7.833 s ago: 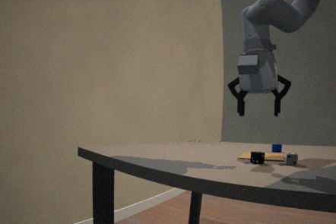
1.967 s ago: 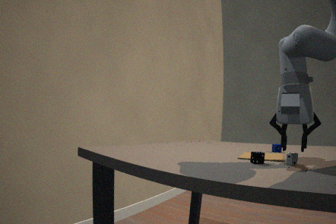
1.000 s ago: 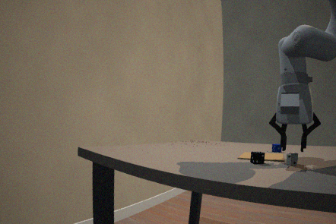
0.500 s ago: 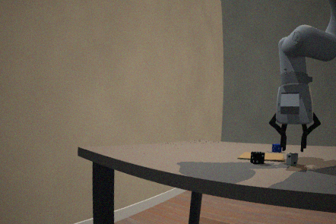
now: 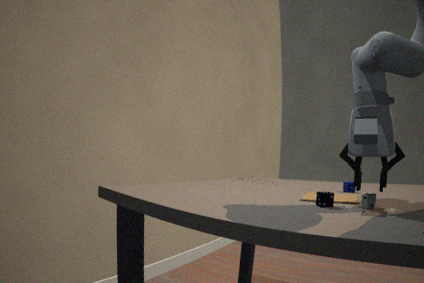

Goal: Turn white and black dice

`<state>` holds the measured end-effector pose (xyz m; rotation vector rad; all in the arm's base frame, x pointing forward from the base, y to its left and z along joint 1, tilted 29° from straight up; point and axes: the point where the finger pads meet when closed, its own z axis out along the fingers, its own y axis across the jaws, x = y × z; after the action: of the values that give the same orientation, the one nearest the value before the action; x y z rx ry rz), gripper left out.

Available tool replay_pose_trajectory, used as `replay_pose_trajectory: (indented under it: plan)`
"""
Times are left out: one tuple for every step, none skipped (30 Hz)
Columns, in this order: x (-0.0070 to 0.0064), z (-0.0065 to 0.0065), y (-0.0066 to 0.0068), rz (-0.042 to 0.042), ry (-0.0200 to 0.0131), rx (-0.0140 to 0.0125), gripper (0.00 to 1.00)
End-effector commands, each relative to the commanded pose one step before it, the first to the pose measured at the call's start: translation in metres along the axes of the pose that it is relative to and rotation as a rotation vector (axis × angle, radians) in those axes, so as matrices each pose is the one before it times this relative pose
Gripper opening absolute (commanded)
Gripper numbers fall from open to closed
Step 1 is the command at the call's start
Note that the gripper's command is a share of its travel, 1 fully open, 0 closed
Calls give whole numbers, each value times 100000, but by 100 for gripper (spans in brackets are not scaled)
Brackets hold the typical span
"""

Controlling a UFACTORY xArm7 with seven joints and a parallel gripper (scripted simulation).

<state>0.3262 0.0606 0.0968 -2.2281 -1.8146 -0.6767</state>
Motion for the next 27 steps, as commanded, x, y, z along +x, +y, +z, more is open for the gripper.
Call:
replay_pose_trajectory:
  plan:
    - [0, -68, 104, 29, 14, -261, 47]
    - [0, 0, 0, 0, 0, 0, 47]
    - [0, 0, 0, 0, 0, 0, 47]
    - [0, 0, 0, 0, 0, 0, 47]
    - [0, 1, 0, 0, 0, 0, 47]
    - [0, 9, 0, 0, 0, 0, 47]
    - [0, 22, 0, 0, 0, 0, 47]
    - [0, 39, 1, 0, 1, -1, 47]
    - [0, 60, 1, -1, 1, -1, 47]
    - [0, 83, 0, 0, 0, 0, 47]
    - [0, 106, 0, 0, 0, 0, 47]
    - [0, 129, -1, 1, -2, 2, 47]
    - [0, 149, 1, -1, 1, -1, 47]
    - [0, 168, 1, 0, 1, -1, 47]
    - [0, 186, -2, 2, -2, 2, 47]
    - [0, 0, 0, 0, 0, 0, 47]
    - [0, 0, 0, 0, 0, 0, 47]
    - [0, 195, 2, -2, 2, -2, 47]
    - [0, 206, -1, 1, -1, 1, 47]
    - [0, 210, 0, 0, 0, 0, 47]
    - [0, 211, 0, 0, 0, 0, 47]
    - [0, 209, -1, 1, -1, 1, 47]
    - [0, 201, 2, -1, 2, -2, 47]
    - [0, 194, -2, 2, -2, 2, 47]
    - [0, 179, 1, -2, 2, -2, 47]
    - [0, 165, 0, 0, 0, 0, 47]
    - [0, 149, -2, 2, -2, 2, 47]
